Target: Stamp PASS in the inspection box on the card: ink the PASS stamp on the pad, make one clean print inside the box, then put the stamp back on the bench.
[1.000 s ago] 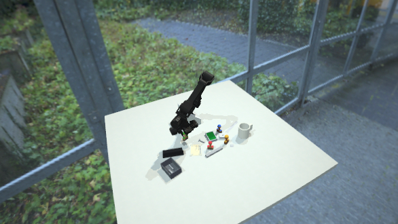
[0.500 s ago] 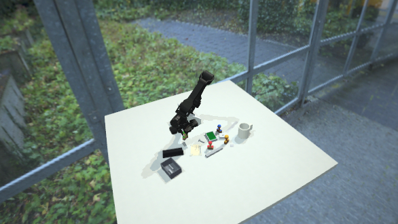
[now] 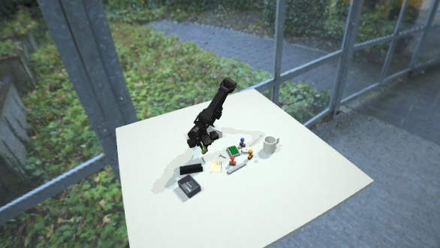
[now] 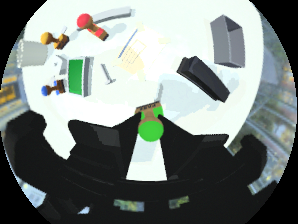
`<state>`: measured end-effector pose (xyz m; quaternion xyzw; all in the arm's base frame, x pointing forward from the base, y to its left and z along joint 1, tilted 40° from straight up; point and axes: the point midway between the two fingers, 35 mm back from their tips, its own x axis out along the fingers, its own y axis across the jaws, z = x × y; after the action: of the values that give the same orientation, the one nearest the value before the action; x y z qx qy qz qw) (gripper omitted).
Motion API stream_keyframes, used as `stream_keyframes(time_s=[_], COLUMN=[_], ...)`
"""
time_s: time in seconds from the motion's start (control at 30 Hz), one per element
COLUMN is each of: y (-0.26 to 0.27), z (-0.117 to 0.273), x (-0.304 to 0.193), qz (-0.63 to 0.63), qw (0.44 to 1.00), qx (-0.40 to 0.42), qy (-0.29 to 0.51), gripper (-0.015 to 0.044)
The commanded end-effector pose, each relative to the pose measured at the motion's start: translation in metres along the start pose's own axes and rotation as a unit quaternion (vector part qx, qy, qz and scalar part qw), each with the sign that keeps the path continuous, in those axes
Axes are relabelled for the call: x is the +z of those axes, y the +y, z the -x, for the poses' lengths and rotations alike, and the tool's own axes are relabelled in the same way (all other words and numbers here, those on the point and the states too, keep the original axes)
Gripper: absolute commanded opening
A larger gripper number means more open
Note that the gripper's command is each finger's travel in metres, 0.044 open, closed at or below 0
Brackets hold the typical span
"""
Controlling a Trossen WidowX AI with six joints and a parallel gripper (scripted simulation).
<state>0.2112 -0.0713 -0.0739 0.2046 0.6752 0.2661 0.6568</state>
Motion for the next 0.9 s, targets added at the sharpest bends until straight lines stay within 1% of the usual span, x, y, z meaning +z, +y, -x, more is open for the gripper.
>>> stream_keyframes(time_s=[0.0,0.87], y=[0.0,0.0], z=[0.002,0.015], x=[-0.001,-0.002], qz=[0.002,0.002], qw=[1.0,1.0], qx=[-0.002,-0.002], qy=[0.002,0.003], gripper=[0.0,0.0])
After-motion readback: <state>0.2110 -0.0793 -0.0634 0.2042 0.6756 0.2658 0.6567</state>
